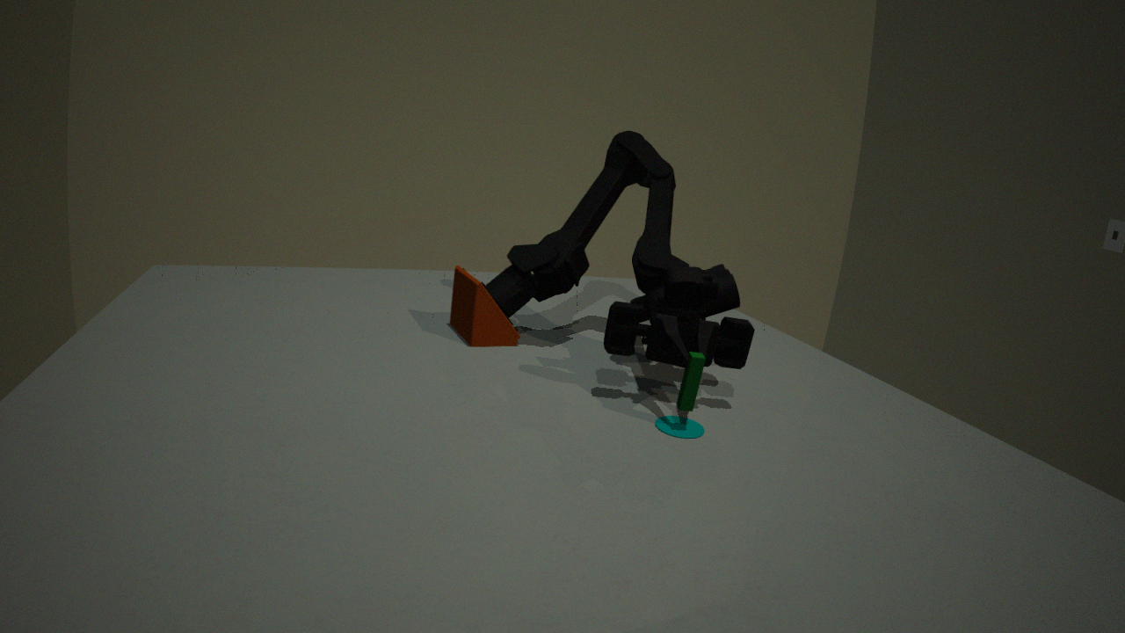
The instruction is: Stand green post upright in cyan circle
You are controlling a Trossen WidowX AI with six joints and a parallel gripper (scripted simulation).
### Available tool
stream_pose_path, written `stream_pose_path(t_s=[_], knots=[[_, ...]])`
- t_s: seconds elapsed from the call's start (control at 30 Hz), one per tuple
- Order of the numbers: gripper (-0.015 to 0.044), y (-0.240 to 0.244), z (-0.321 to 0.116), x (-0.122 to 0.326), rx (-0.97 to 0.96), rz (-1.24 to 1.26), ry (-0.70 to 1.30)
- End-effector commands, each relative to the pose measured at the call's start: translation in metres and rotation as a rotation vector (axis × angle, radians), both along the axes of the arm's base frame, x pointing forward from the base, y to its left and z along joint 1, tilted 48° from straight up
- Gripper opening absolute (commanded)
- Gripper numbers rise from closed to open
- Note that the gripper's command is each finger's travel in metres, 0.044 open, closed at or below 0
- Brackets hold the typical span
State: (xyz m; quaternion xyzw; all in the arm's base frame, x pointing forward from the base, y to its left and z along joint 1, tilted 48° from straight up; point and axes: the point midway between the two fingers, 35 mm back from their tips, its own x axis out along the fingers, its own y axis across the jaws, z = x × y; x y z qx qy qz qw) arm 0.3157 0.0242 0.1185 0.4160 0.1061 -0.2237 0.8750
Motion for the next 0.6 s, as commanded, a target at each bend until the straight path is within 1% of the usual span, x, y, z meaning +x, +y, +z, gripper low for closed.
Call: stream_pose_path(t_s=[0.0, 0.17, 0.53, 0.57], knots=[[0.0022, 0.006, -0.006, 0.0, 0.002, -0.007, -0.004], [0.0022, 0.017, -0.016, 0.002, 0.002, 0.0, 0.0], [0.0022, 0.017, -0.016, 0.002, 0.002, 0.0, 0.0], [0.0049, 0.017, -0.016, 0.002, 0.002, 0.0, 0.0]])
